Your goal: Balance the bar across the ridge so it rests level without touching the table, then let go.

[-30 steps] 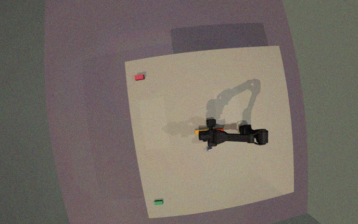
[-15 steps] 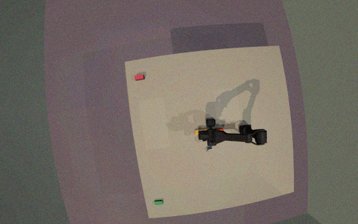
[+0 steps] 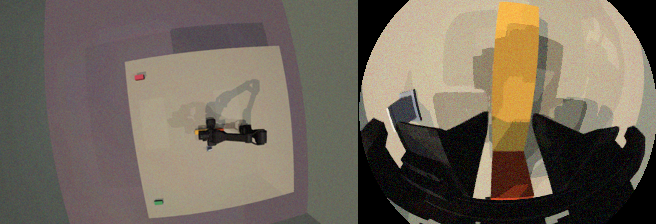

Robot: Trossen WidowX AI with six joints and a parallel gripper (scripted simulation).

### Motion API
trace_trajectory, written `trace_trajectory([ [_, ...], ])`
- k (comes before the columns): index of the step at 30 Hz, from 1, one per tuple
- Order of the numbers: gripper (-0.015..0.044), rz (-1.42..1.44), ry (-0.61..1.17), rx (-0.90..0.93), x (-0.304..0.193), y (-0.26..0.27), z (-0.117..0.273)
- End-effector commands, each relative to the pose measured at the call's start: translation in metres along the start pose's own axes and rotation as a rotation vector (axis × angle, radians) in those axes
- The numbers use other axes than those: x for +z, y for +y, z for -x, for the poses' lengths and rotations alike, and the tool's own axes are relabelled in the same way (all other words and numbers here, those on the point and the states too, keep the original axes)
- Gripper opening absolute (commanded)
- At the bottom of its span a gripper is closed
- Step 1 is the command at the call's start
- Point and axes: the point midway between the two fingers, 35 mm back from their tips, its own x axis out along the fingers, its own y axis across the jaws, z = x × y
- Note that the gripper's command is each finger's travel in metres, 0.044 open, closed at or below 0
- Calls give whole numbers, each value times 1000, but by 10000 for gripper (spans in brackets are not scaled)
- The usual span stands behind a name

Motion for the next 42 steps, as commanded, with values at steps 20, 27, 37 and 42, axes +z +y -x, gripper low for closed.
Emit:
trace_trajectory([
  [20,0,2,0,2,4,0,26],
  [27,0,3,0,2,4,0,44],
  [37,0,5,0,3,3,0,70],
  [42,0,6,0,4,2,0,83],
])
